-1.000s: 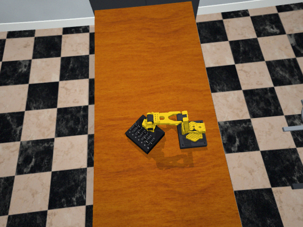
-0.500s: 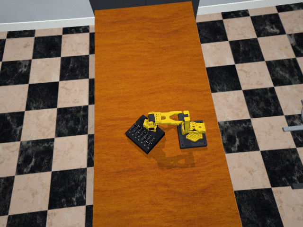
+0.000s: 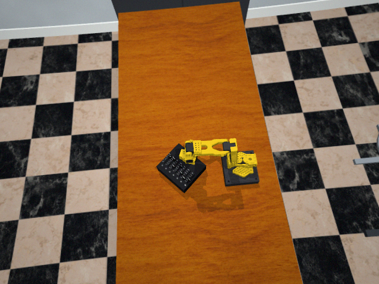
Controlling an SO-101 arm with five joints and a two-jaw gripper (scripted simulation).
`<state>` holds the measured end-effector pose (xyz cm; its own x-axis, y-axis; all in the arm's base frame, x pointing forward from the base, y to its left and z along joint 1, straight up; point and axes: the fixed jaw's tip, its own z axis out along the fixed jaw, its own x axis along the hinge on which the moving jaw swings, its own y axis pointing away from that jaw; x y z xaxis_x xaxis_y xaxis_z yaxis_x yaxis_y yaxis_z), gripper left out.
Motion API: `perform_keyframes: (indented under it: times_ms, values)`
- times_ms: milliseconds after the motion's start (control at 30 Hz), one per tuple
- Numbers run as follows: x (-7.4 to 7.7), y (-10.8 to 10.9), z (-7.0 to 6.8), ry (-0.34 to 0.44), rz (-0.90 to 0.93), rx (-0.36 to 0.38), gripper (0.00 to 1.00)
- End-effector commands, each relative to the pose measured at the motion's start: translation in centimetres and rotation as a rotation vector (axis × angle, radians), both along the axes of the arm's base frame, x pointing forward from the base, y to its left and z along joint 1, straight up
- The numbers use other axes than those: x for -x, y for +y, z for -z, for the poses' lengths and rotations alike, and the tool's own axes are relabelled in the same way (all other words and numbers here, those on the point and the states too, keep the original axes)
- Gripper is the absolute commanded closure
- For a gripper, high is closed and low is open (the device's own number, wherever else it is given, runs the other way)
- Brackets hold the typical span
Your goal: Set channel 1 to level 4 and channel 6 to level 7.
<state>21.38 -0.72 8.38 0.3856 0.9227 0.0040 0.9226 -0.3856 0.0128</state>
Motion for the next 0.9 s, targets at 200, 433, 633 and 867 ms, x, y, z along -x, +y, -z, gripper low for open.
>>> perform_keyframes:
  times_ms: [200,433,633,867]
  values:
    - [0.20,-0.16,-0.03,0.001,0.009,-0.001,1.00]
    - [0.18,-0.19,-0.03,0.000,0.025,-0.001,1.00]
    - [0.14,-0.25,-0.03,0.000,0.057,-0.002,1.00]
    - [0.07,-0.37,-0.02,-0.002,0.120,-0.002,1.00]
